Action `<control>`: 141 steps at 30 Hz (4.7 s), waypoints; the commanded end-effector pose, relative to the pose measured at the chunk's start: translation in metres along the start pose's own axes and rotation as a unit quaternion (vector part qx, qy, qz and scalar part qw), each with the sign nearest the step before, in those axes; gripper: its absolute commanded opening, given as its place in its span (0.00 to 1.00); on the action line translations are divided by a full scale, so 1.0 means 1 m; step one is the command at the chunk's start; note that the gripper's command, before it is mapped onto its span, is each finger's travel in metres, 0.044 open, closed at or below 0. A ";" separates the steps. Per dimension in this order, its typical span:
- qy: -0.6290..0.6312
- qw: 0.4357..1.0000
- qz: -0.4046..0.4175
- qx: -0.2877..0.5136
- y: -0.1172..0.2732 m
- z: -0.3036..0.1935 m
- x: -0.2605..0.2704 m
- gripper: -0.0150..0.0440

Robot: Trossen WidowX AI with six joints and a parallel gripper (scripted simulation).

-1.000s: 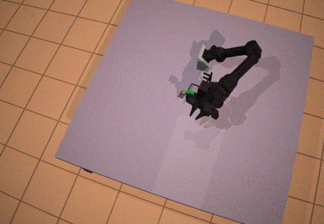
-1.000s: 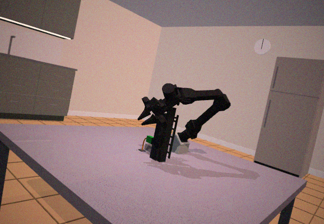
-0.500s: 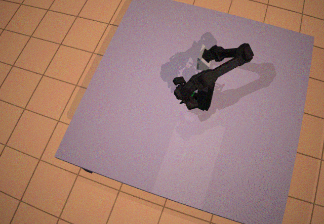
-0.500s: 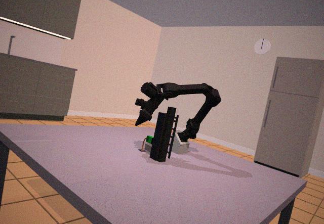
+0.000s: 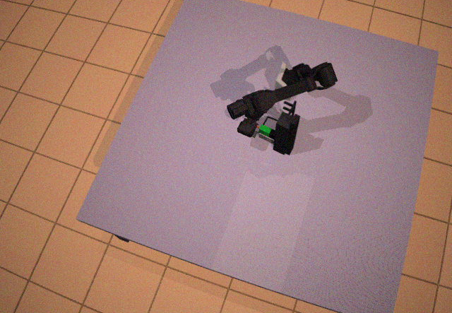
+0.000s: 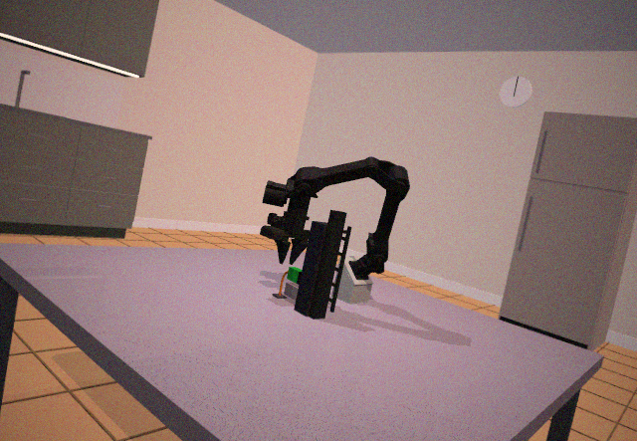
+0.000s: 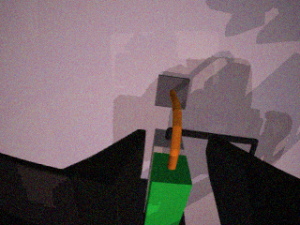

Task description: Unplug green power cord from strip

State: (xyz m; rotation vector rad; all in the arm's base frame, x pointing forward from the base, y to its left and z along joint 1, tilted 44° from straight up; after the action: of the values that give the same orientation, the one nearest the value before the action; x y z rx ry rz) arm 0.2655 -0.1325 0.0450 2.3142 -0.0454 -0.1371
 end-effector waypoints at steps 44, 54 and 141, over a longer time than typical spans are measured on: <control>-0.017 1.000 -0.003 0.010 -0.010 -0.039 -0.002 0.53; -0.014 1.000 -0.003 0.007 -0.010 -0.039 0.000 0.35; -0.017 1.000 -0.002 0.009 0.000 -0.021 -0.002 0.53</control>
State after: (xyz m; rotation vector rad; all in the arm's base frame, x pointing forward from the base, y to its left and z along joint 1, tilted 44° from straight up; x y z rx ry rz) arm 0.2671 -0.1224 0.0552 2.3229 -0.0574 -0.1685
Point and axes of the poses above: the point midway between the two fingers, 35 mm back from their tips, its own y axis back along the fingers, its own x axis across the jaws, z = x × y, the point moved 9 cm from there along y, back along the fingers, and after that the axes turned 1 degree about -y, right-handed, at the moved point
